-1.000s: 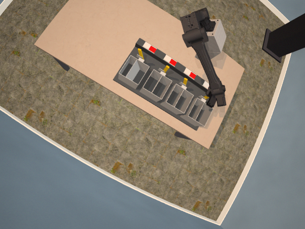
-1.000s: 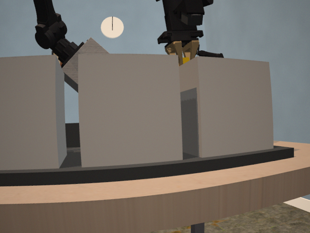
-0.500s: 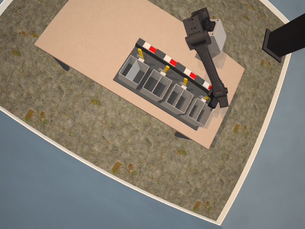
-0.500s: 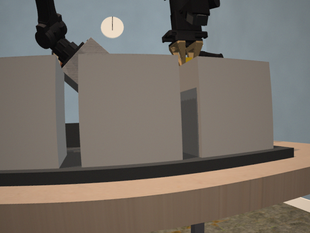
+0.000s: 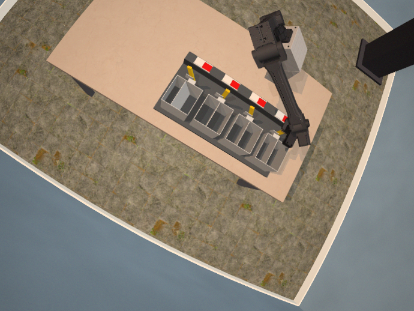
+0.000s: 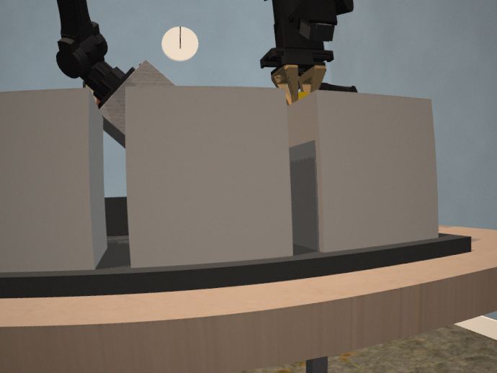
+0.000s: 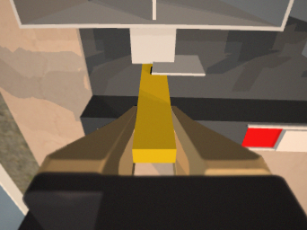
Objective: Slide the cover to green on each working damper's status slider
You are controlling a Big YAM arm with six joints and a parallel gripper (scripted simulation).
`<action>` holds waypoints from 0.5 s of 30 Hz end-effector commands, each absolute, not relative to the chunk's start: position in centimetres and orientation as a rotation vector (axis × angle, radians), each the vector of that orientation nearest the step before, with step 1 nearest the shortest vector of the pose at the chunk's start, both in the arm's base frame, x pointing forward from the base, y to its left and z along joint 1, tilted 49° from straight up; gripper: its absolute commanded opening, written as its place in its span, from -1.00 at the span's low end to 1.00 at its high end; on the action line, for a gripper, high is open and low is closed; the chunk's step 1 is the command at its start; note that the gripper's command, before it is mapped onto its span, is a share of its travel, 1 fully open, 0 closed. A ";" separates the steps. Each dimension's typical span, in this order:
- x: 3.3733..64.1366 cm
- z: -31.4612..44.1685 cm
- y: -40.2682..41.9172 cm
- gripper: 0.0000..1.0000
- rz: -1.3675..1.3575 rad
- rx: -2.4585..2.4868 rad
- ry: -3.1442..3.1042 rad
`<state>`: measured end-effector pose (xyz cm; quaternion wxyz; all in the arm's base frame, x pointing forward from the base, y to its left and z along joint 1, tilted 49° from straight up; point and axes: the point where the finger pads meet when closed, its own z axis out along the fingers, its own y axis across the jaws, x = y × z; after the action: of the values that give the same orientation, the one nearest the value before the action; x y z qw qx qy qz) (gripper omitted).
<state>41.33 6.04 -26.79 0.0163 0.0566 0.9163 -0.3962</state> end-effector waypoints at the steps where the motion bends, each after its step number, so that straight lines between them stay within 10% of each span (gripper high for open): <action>1: 42.5 -27.3 6.9 -0.66 -1.221 0.183 2.827; 15: 41.6 -27.4 6.5 -0.43 -1.238 0.168 2.841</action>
<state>41.54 6.08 -26.86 0.0187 0.0572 0.9158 -0.3970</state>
